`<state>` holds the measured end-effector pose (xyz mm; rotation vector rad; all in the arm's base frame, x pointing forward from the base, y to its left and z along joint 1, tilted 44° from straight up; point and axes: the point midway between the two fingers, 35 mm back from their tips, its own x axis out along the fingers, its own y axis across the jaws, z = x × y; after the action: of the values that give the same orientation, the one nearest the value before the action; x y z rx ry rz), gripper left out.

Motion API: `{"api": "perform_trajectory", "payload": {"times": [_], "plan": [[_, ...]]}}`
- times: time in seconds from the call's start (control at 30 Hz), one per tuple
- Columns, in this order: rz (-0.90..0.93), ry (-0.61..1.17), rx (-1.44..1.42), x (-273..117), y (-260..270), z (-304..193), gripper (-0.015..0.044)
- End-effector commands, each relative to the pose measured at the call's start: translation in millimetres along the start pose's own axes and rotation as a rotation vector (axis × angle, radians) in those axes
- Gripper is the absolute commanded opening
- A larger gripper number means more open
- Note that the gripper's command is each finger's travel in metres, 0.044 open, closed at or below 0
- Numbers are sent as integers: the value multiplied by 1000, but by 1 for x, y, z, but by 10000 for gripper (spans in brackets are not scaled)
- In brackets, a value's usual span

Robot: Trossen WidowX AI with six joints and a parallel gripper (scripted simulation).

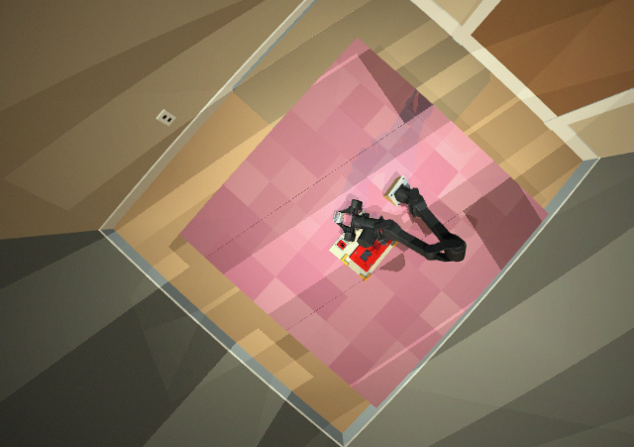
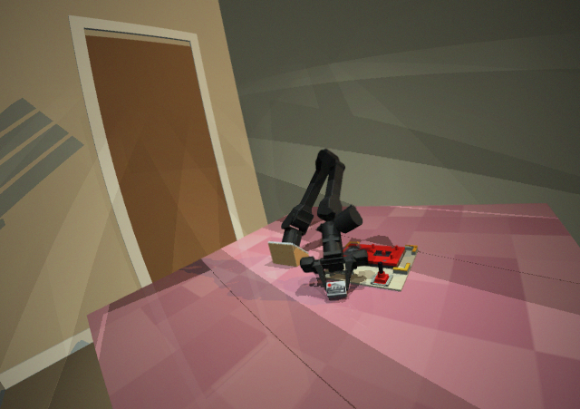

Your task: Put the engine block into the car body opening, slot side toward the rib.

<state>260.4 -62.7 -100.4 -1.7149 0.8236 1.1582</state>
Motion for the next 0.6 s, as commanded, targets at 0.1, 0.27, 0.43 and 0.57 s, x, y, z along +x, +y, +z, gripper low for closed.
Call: {"api": "perform_trajectory", "payload": {"times": [0.1,0.27,0.43,0.57], "plan": [[1,0,1,0,0,0,79],[1,0,1,0,0,0,210],[1,0,1,0,0,0,341],[1,0,1,0,0,0,440]]}}
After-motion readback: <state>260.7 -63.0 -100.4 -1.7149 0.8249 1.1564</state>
